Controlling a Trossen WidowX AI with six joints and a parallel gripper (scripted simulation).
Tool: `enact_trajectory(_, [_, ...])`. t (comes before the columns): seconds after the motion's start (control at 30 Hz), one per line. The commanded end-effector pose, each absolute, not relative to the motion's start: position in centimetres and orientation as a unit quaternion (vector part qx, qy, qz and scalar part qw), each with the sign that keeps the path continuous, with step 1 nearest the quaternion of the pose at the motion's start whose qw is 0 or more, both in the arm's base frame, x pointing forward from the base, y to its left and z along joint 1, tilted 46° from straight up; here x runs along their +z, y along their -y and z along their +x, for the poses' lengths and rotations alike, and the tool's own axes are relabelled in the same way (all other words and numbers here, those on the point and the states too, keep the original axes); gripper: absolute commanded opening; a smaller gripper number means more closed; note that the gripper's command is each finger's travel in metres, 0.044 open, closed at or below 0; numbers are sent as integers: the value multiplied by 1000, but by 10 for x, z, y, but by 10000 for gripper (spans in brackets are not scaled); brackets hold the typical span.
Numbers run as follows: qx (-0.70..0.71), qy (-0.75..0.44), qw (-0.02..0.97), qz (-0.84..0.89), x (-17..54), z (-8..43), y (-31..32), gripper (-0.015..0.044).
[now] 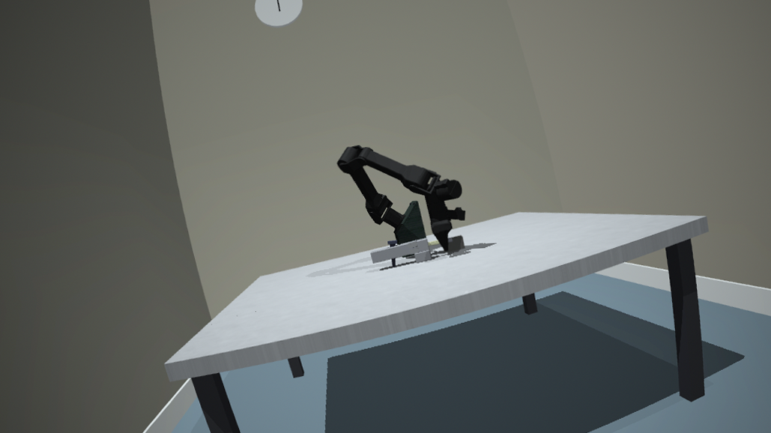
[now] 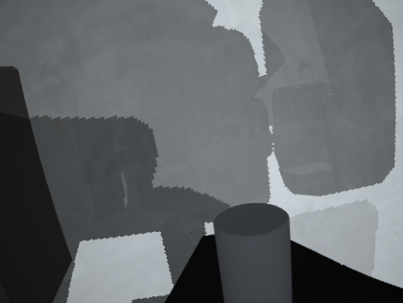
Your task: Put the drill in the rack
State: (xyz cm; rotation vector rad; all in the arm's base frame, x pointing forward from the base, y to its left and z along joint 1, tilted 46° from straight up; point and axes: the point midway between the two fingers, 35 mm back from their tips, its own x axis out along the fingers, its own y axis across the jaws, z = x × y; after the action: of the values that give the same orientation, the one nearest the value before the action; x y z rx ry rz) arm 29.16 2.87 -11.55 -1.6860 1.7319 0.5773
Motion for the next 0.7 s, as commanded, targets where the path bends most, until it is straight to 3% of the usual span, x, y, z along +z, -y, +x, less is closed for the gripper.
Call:
enact_trajectory(0.0, [220,-660,323,-642,-116,292,-29,0])
enact_trajectory(0.67, [220,-660,320,-643,-122,292,-39,0])
